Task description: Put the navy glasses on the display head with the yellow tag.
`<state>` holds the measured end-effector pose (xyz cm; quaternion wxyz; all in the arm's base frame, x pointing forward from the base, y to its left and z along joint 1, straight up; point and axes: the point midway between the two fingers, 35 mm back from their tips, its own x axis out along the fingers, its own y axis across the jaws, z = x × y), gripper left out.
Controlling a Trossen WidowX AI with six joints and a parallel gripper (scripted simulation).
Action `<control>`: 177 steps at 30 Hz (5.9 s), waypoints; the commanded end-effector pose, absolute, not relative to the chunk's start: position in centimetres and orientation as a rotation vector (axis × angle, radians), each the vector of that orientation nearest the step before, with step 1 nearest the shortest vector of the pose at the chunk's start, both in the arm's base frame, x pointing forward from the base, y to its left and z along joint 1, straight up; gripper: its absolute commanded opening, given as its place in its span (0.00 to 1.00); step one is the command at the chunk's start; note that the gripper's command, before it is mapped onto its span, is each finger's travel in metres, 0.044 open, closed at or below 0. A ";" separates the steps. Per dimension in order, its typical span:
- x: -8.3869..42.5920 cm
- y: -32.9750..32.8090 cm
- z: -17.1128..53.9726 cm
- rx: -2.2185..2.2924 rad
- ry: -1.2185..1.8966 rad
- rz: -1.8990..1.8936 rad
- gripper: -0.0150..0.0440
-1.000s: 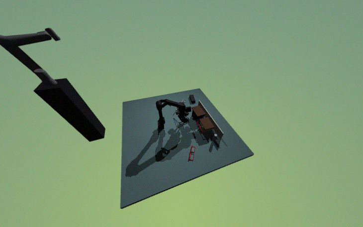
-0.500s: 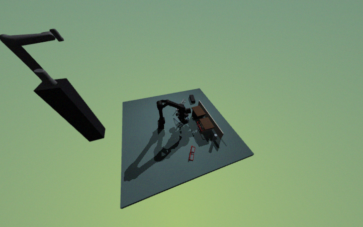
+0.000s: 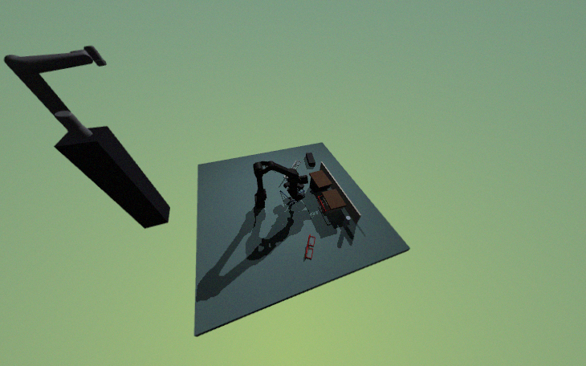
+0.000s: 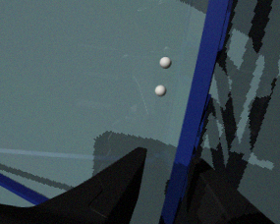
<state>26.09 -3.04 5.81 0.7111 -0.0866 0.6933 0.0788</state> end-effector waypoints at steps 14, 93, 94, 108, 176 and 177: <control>26.1 -3.0 5.8 -0.192 1.538 0.175 0.25; 26.2 9.9 19.0 0.494 1.075 -0.743 0.25; 26.1 10.2 19.1 0.513 1.058 -0.752 0.25; 24.9 14.1 20.4 0.803 0.825 -0.843 0.25; 22.1 19.0 21.7 1.411 0.526 -0.952 0.25; 22.3 18.7 21.5 1.398 0.537 -0.965 0.25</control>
